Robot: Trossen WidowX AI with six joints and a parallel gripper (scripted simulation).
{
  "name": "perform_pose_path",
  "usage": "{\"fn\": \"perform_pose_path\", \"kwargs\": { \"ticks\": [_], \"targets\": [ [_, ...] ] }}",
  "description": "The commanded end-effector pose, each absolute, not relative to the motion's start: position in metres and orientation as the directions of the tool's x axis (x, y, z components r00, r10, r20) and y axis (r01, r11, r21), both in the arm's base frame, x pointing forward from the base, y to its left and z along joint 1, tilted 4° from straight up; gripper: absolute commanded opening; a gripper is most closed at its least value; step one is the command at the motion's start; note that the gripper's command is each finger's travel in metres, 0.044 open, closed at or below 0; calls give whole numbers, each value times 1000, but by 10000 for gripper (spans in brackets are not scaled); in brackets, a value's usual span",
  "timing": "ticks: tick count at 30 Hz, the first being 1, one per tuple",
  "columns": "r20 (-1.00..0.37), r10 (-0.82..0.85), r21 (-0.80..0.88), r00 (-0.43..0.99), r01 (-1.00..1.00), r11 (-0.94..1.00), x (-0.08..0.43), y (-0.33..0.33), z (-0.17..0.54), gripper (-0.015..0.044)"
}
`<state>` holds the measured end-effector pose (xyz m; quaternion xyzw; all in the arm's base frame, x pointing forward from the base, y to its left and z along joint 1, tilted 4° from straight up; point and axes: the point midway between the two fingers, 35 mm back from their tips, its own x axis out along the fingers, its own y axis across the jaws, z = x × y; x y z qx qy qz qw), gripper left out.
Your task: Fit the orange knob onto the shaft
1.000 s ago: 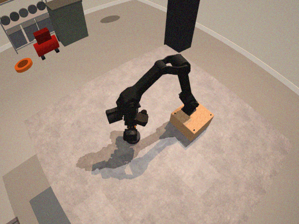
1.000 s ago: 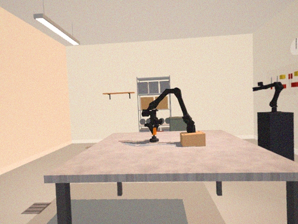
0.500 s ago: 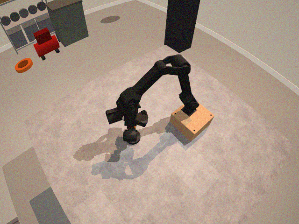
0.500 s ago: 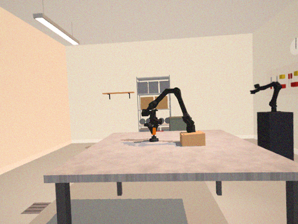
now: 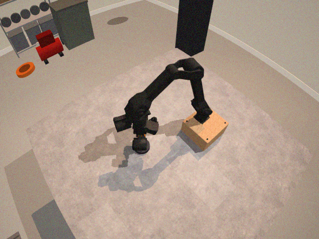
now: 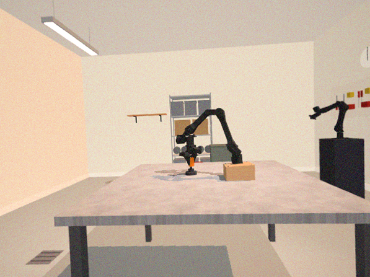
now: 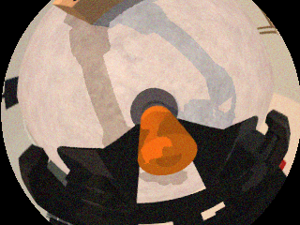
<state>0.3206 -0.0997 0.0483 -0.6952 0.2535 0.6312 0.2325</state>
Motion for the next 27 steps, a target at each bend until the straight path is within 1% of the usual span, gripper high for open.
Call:
{"fn": "perform_pose_path", "kwargs": {
  "ticks": [1,6,27],
  "targets": [
    [-995,-58,-2,79,-608,-794,321,-100,51,0],
    [-995,-58,13,80,-478,-878,324,-100,49,0],
    [-995,-58,13,80,-478,-878,325,-101,46,0]
  ]
}}
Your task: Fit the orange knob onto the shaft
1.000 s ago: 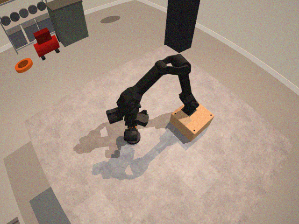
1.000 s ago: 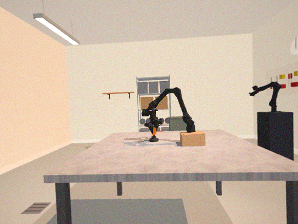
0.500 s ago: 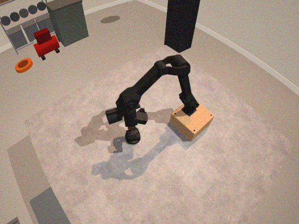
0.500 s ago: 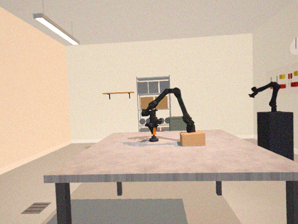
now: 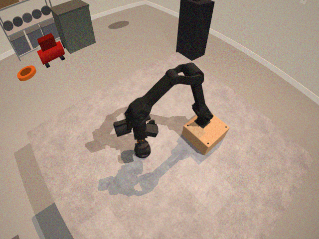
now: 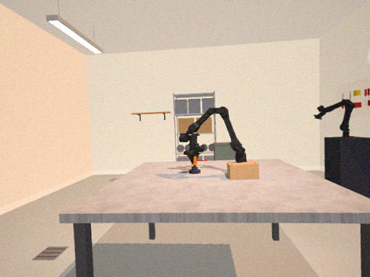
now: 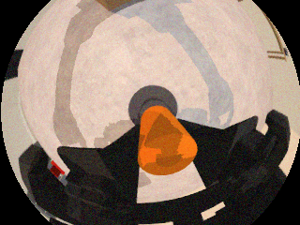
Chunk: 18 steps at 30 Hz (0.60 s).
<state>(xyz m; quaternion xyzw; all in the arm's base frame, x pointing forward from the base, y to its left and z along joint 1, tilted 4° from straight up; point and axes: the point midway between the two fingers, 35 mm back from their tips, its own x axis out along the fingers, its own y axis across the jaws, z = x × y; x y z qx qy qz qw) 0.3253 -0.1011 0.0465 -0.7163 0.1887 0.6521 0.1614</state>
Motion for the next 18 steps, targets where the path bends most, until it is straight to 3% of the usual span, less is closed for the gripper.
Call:
{"fn": "perform_pose_path", "kwargs": {
  "ticks": [1,10,18],
  "targets": [
    [-995,-58,13,80,-478,-878,325,-101,46,0],
    [-995,-58,10,79,-500,-866,321,-100,51,0],
    [-995,-58,-31,79,-813,-581,322,-100,51,0]
  ]
}}
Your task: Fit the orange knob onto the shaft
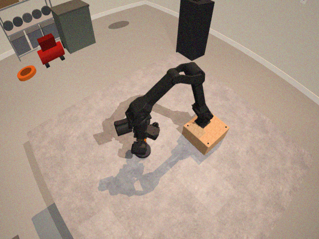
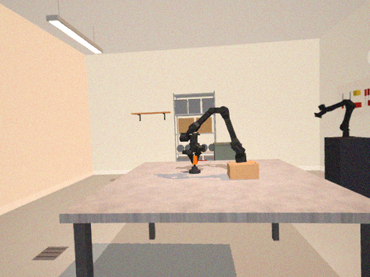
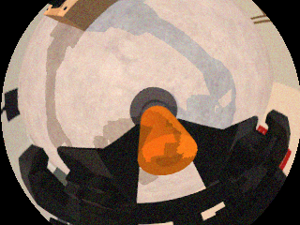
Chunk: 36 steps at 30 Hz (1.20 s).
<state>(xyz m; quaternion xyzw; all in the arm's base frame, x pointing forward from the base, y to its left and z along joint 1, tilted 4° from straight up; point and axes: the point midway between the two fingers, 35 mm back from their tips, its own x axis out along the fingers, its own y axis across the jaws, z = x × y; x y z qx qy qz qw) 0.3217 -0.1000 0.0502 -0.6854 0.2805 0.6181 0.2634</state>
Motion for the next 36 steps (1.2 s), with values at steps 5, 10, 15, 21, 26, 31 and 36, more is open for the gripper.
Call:
{"fn": "perform_pose_path", "kwargs": {
  "ticks": [5,10,15,21,26,31,36],
  "targets": [
    [-995,-58,-61,79,-961,-268,322,-100,48,0],
    [-995,-58,-84,80,-993,77,323,-101,47,0],
    [-995,-58,-97,80,-906,413,323,-101,48,0],
    [-995,-58,-96,80,-658,747,323,-101,50,0],
    [-995,-58,-84,80,-372,924,322,-100,51,0],
    [-995,-58,-64,80,-70,996,321,-100,52,0],
    [-995,-58,-37,80,245,969,319,-99,50,0]
  ]
}}
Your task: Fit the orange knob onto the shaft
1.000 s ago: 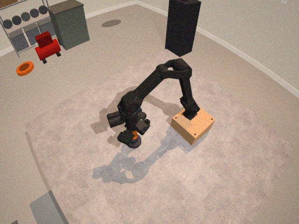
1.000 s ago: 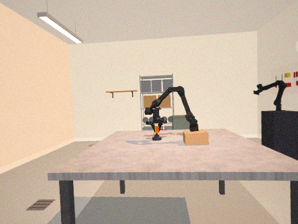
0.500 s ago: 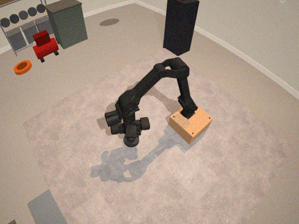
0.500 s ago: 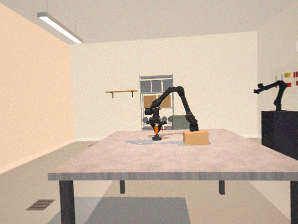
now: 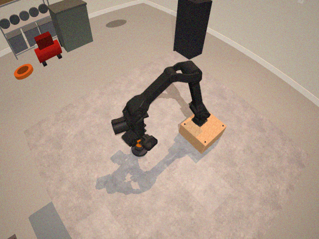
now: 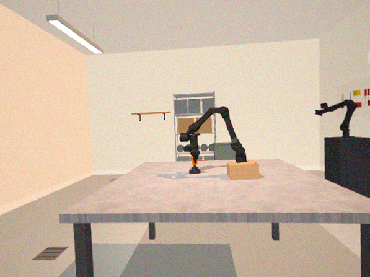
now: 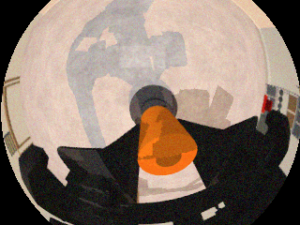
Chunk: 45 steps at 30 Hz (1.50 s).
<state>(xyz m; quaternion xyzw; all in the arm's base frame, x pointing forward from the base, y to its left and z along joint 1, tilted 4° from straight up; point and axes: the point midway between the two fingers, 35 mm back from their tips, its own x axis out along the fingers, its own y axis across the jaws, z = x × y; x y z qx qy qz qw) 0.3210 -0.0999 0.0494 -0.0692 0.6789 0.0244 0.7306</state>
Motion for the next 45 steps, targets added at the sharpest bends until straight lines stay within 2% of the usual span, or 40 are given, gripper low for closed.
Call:
{"fn": "perform_pose_path", "kwargs": {
  "ticks": [1,45],
  "targets": [
    [-995,-58,-34,80,276,961,319,-99,50,0],
    [-995,-58,-33,80,286,958,321,-99,51,0]
  ]
}}
